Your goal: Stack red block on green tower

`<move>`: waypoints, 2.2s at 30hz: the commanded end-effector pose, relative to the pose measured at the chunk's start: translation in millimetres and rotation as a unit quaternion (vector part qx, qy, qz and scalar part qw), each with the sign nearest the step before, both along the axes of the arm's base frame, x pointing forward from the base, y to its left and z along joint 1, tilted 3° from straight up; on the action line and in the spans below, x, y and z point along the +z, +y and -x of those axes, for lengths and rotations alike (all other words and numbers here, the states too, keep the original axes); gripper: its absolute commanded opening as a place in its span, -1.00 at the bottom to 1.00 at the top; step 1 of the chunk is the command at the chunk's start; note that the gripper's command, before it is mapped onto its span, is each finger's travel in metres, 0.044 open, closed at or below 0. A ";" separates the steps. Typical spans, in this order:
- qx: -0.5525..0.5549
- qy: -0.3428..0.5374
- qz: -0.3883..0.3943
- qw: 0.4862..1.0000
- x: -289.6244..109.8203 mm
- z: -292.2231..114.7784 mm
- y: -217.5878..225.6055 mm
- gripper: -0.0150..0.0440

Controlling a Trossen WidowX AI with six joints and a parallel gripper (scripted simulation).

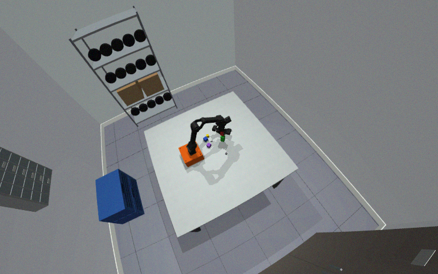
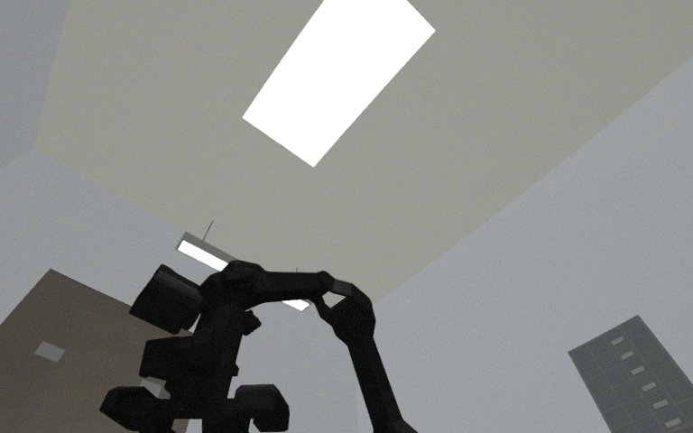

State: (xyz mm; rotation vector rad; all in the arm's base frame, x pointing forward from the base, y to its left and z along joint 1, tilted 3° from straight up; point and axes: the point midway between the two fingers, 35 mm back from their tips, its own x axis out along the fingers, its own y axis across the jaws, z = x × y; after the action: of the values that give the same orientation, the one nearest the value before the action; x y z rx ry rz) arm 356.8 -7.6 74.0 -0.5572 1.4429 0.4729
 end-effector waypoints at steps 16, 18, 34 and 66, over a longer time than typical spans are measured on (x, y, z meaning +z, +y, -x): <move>0.001 0.002 0.003 1.000 -33.2 0.3 -2.7 -0.49; 0.001 0.002 0.003 1.000 -33.3 0.2 -2.7 -0.49; 0.001 0.002 0.003 1.000 -33.8 0.2 -2.7 -0.49; -0.001 0.002 0.000 1.000 -32.6 0.5 -1.9 1.00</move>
State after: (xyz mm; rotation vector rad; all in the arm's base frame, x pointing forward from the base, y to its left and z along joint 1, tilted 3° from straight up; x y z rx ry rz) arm 356.2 -9.5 41.8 -0.5542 1.4484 0.4723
